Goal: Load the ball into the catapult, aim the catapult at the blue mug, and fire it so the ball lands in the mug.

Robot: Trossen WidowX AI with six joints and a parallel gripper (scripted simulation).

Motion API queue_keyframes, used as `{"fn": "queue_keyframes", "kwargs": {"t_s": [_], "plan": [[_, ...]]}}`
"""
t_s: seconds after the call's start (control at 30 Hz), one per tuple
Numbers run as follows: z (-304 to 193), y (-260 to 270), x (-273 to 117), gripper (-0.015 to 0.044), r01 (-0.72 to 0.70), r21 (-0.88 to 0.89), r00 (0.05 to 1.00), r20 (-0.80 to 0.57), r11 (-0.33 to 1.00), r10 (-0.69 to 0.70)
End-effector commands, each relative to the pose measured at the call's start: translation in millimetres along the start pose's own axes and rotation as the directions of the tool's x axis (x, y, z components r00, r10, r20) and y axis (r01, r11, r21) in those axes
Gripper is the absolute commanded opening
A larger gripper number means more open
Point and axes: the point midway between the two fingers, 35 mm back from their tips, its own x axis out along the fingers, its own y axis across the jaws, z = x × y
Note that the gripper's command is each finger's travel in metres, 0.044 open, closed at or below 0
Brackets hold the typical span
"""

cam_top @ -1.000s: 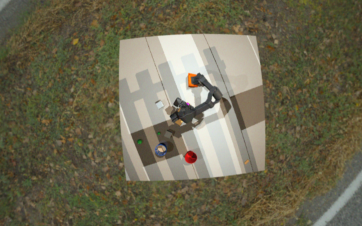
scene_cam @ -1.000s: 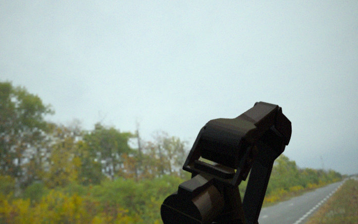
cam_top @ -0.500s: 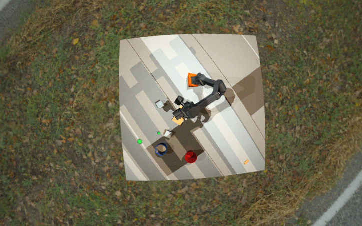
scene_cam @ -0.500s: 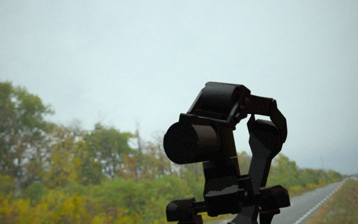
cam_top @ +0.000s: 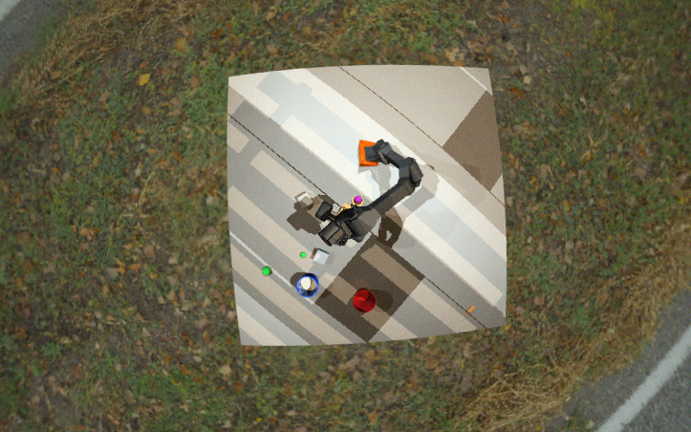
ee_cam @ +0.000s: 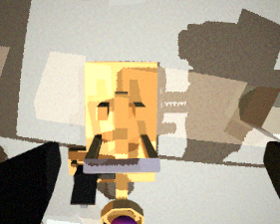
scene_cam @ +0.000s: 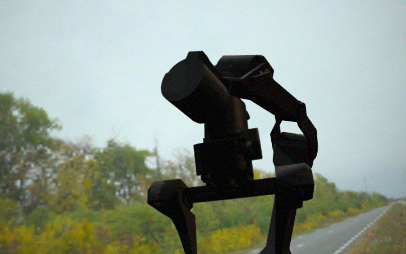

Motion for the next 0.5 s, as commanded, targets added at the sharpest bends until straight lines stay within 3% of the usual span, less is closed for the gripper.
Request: {"fn": "queue_keyframes", "kwargs": {"t_s": [0.0, 0.47], "plan": [[51, -4, -6, 0.044, -0.008, -0.013, 0.991, 0.132, 1.0, 0.01], [198, -12, -40, 0.044, -0.041, -0.111, 0.844, 0.528, 0.993, 0.094]]}}
